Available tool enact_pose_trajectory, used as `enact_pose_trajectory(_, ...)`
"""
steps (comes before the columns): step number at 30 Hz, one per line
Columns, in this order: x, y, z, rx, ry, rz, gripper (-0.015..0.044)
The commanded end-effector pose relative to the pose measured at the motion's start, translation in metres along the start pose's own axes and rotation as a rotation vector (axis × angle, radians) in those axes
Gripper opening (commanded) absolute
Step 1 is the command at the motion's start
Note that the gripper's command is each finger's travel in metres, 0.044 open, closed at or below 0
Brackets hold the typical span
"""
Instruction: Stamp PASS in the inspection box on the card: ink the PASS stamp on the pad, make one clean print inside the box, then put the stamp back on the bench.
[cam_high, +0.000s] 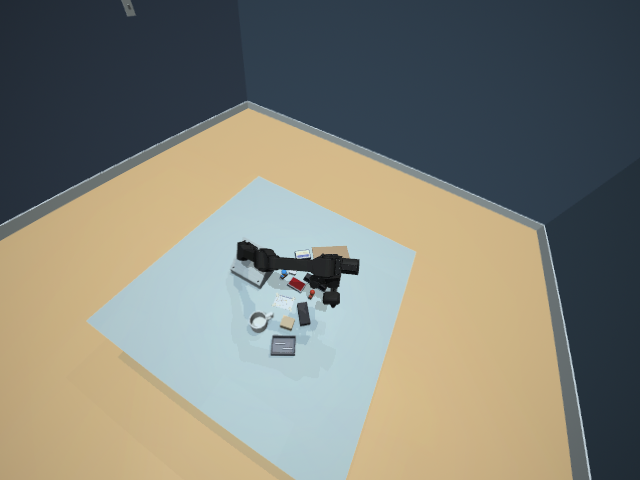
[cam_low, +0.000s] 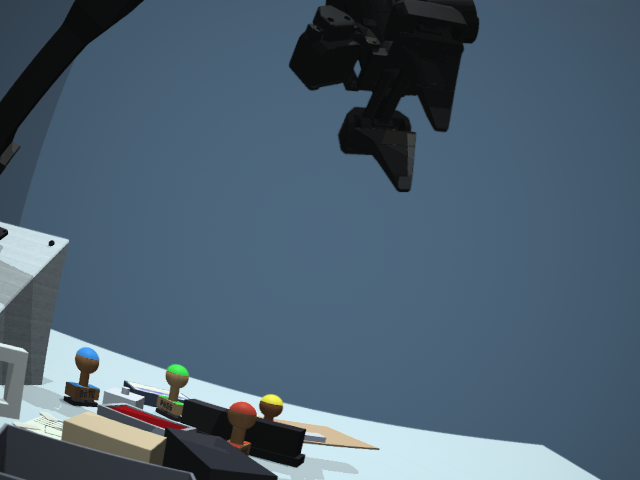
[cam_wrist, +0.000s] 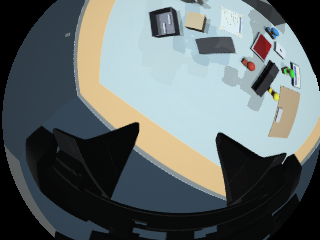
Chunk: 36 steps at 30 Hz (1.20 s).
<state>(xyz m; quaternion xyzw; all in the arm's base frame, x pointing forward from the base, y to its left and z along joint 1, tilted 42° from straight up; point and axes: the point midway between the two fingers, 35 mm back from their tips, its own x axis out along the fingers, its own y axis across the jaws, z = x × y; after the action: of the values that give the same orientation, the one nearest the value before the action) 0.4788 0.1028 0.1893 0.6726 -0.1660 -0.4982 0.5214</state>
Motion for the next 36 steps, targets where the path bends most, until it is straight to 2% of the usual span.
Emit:
enact_pose_trajectory(1, 0.000, -0.001, 0.000, -0.010, 0.000, -0.001, 0.0374)
enact_pose_trajectory(4, 0.002, -0.020, 0.000, -0.153, 0.000, -0.022, 0.0295)
enact_pose_trajectory(7, 0.006, -0.059, 0.003, -0.461, 0.005, -0.065, 0.0228)
enact_pose_trajectory(12, 0.015, -0.136, 0.018, -1.047, 0.047, -0.167, 0.0228)
enact_pose_trajectory(17, 0.020, -0.187, 0.040, -1.457, 0.102, -0.240, 0.0228)
enact_pose_trajectory(25, 0.026, -0.255, 0.088, -2.042, 0.223, -0.343, 0.0228)
enact_pose_trajectory(33, 0.028, -0.315, 0.154, -2.627, 0.415, -0.446, 0.0228)
enact_pose_trajectory(36, 0.028, -0.323, 0.164, -2.709, 0.449, -0.461, 0.0228)
